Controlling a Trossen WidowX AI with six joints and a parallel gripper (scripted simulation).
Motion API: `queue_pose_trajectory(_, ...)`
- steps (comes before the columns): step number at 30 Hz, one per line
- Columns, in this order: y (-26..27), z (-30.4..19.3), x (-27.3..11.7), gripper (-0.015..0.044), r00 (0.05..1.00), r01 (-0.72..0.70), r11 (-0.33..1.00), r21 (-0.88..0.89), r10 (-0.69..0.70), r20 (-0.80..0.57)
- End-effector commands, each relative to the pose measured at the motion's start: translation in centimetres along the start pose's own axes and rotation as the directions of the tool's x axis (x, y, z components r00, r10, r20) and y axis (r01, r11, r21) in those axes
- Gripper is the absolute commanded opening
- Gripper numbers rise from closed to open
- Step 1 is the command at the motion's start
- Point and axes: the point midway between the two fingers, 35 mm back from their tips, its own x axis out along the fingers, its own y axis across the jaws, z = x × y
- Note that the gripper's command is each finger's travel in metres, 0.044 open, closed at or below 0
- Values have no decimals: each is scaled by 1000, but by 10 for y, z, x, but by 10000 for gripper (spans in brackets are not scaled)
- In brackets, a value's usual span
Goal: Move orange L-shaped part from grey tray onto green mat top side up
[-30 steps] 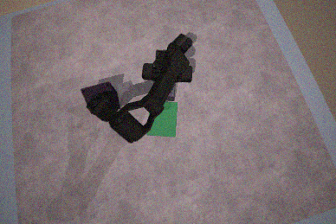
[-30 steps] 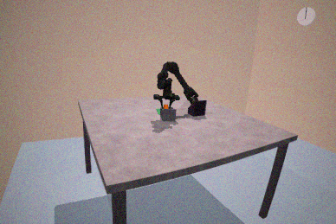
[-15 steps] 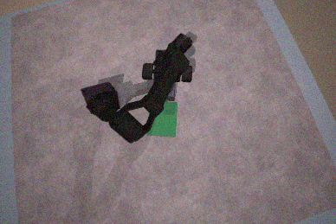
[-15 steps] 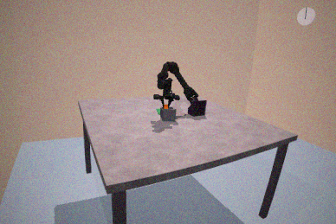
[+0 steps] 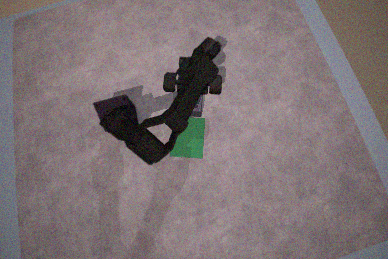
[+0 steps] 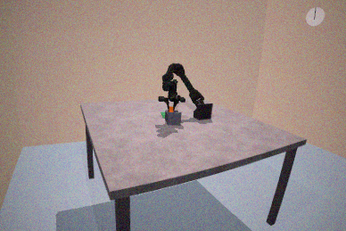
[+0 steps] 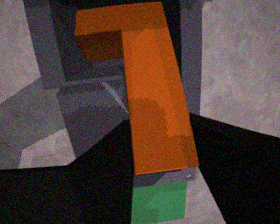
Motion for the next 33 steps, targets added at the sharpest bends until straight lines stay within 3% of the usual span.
queue_pose_trajectory(1,-1,2,-8,0,1000,3,1000,6,-3,9)
queue_pose_trajectory(33,-1,1,-60,0,1000,3,1000,3,-3,8)
